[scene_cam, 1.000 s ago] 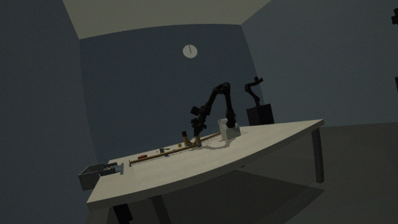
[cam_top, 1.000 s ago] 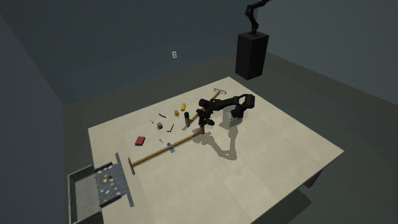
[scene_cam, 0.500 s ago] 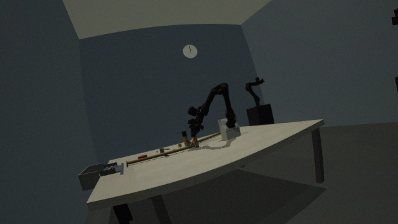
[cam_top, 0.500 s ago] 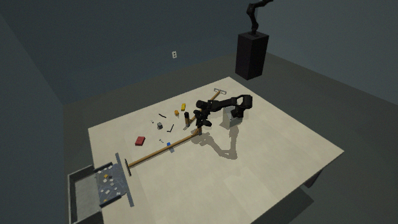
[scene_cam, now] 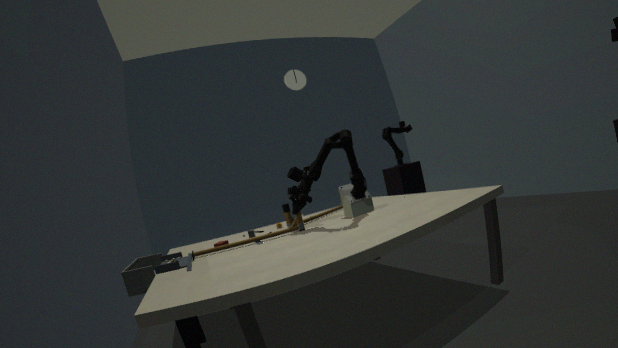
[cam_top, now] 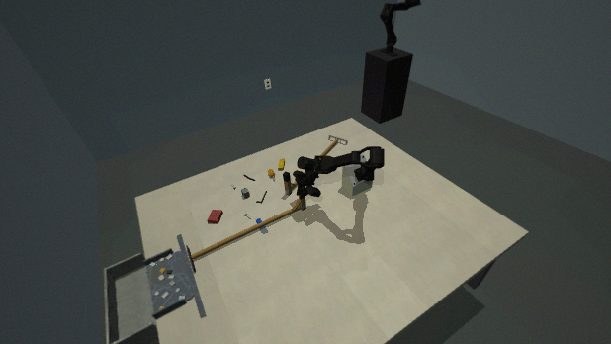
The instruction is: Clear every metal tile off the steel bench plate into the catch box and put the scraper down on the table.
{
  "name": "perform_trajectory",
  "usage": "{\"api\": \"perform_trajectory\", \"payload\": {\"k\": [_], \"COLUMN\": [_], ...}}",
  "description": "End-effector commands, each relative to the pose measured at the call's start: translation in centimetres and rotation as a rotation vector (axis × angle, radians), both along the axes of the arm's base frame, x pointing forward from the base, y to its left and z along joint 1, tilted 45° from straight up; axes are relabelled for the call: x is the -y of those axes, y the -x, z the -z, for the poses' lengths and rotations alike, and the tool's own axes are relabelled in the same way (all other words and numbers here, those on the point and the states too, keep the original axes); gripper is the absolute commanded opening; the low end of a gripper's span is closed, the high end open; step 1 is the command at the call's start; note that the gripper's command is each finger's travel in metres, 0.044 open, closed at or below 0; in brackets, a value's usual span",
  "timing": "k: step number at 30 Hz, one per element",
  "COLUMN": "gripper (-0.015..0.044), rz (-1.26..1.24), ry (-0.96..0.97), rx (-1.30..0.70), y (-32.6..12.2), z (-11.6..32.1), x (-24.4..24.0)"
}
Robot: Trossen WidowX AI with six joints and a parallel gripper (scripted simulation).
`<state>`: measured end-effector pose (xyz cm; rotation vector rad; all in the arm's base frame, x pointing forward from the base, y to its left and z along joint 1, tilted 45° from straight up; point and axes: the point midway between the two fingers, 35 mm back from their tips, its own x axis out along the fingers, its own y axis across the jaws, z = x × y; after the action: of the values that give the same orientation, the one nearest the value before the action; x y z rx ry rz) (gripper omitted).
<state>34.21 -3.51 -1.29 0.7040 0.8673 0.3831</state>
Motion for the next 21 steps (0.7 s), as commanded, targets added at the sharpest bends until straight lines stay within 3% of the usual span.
{"api": "perform_trajectory", "payload": {"k": [1,21], "gripper": [0.0000,0.0000], "rz": [0.008,0.010], "ry": [0.004,-0.001], "rx": [0.007,0.011], "y": [-0.9,-3.5], "z": [-0.2,-0.5], "x": [0.1,-0.5]}}
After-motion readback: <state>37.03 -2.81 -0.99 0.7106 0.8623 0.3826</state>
